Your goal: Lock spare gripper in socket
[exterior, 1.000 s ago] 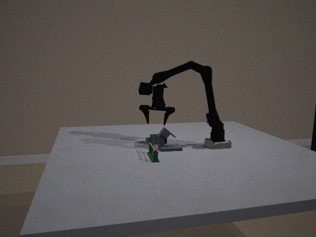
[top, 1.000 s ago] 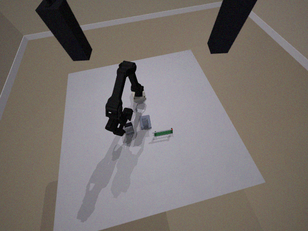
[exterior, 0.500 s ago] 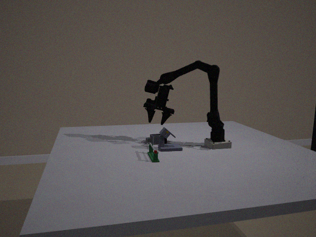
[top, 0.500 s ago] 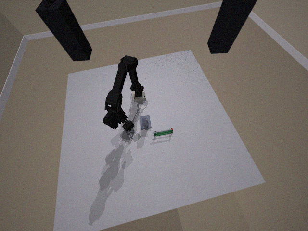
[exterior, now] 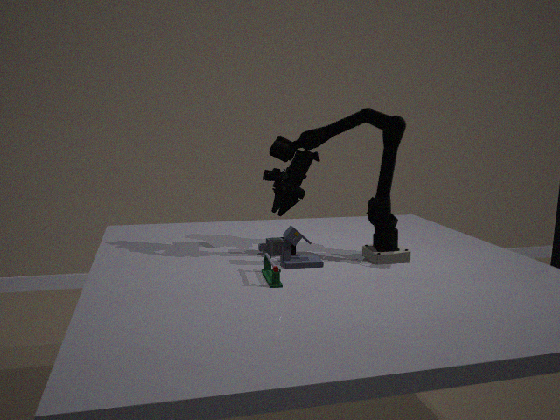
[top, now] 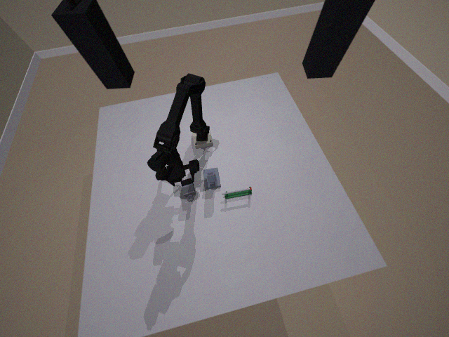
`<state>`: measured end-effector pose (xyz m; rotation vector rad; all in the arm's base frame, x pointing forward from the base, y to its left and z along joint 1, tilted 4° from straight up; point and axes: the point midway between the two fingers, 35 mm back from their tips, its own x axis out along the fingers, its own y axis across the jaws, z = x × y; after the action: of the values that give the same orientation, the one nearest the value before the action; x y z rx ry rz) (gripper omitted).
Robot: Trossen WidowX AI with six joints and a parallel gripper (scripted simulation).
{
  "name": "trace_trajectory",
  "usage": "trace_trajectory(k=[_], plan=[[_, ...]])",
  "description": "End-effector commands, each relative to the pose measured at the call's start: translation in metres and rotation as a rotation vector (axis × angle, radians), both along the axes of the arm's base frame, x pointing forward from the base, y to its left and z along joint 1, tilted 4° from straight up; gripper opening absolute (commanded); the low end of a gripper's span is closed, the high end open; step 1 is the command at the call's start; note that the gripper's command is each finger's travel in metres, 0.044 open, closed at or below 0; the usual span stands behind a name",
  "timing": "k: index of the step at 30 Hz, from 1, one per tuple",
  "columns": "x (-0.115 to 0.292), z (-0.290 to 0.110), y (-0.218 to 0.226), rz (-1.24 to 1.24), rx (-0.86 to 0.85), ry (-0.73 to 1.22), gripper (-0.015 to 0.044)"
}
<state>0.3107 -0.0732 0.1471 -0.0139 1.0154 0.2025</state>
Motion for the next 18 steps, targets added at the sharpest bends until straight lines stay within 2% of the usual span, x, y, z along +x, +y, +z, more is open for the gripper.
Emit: trace_trajectory(k=[1,9,18], plan=[[-0.002,0.008,0.001,0.100,-0.066,-0.068,0.0440],[0.000,0.002,0.001,0.100,-0.066,-0.069,0.0440],[0.004,-0.048,0.002,0.100,-0.066,-0.069,0.0440]])
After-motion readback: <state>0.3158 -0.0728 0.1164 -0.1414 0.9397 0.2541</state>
